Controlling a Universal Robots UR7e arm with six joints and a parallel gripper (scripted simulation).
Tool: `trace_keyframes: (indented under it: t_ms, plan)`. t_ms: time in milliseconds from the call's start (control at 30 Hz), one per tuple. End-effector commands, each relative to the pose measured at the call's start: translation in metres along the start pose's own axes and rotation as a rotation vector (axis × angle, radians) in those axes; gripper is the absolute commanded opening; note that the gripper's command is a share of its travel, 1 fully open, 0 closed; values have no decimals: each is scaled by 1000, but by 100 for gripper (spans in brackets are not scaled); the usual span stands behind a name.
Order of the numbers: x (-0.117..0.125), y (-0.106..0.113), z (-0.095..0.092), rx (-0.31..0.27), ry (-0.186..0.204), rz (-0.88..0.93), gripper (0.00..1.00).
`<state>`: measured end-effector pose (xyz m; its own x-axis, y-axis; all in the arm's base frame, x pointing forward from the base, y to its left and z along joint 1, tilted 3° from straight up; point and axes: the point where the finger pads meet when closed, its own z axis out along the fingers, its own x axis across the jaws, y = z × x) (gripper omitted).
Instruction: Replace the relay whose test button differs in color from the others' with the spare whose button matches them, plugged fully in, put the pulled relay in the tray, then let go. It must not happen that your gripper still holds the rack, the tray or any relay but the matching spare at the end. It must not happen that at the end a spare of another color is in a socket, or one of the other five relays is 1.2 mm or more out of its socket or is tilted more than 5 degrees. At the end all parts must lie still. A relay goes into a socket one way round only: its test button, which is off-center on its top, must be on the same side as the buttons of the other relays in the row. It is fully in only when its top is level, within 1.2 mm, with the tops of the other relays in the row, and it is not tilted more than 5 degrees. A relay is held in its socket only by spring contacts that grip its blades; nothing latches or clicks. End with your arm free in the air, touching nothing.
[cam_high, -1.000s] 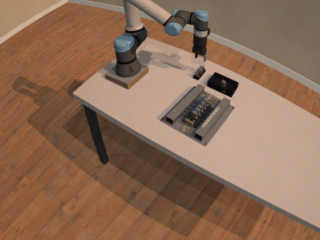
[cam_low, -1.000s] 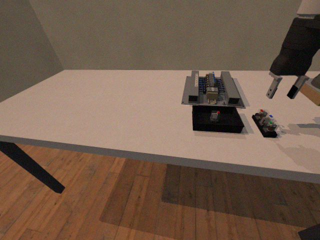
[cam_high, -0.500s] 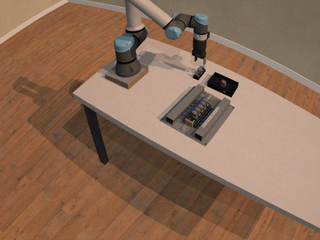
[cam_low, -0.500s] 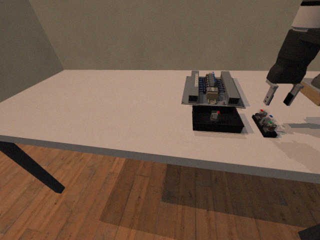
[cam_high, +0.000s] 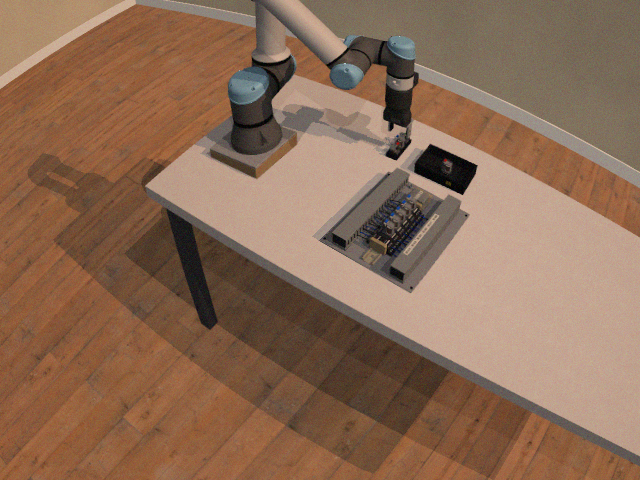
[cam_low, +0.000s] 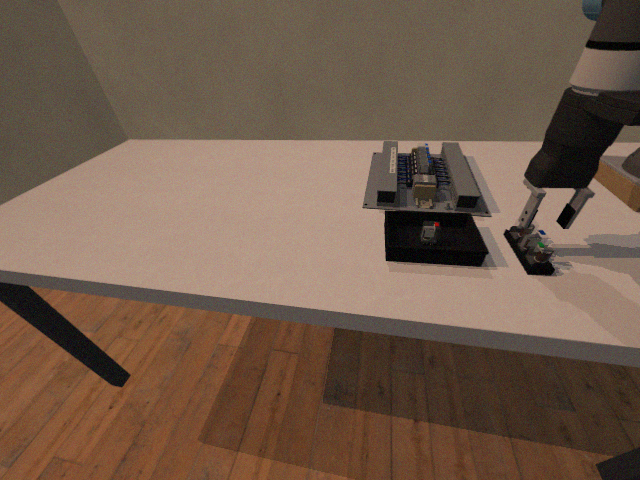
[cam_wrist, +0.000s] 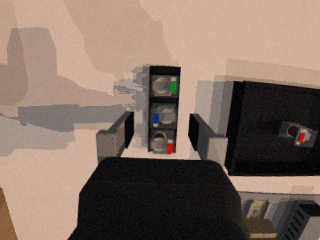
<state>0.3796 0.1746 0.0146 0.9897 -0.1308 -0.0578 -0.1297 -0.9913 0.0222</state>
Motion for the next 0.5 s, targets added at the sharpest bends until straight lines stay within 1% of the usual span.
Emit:
trace_keyframes:
  t_ms: [0, 300, 467]
  plan:
    - [2, -1, 17, 1, 4, 0, 100]
    - [2, -1, 16, 1, 3, 0, 100]
    - [3, -1, 20, 1, 4, 0, 100]
